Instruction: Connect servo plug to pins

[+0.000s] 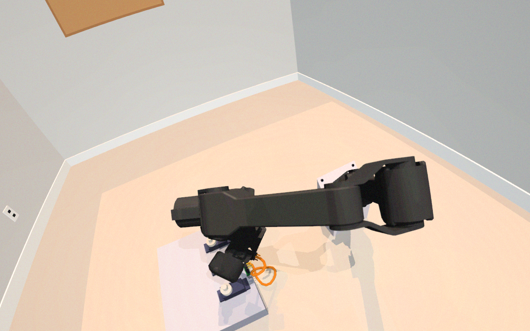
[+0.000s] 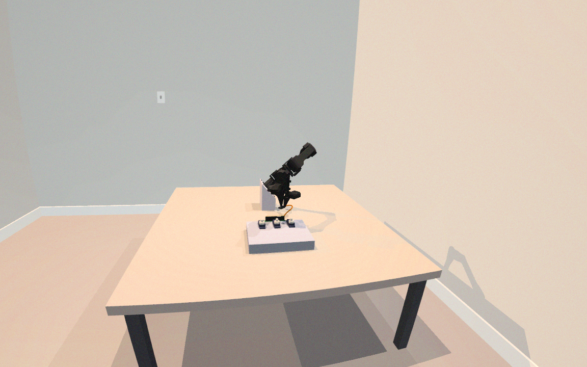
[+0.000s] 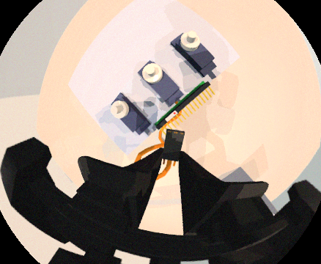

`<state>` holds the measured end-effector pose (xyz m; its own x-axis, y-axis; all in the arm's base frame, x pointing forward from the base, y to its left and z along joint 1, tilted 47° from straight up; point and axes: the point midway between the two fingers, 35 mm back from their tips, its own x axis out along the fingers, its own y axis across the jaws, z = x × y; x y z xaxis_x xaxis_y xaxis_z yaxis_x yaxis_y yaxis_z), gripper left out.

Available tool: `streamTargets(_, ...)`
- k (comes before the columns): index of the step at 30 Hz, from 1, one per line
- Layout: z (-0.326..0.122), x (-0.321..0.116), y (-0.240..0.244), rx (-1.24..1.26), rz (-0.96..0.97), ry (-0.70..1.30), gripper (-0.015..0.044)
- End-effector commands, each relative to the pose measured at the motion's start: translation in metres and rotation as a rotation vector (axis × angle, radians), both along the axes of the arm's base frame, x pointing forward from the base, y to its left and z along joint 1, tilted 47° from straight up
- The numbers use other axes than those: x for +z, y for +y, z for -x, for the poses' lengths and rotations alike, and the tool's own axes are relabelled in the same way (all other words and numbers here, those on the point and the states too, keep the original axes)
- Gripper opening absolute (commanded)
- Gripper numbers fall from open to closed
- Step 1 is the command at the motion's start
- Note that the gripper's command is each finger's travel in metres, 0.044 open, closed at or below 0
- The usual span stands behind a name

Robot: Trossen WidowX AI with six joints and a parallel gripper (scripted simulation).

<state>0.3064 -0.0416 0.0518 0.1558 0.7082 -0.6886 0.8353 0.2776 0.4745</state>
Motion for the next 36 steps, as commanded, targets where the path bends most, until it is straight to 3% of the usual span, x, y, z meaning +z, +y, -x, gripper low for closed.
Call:
streamTargets(1,0.010,-0.004,-0.001,0.093,0.022,-0.094,0.0000)
streamTargets(25,0.056,-0.023,0.000,0.588,0.125,-0.607,0.0000)
streamTargets(36,0.051,-0.049,0.028,0.601,0.127,-0.622,0.0000)
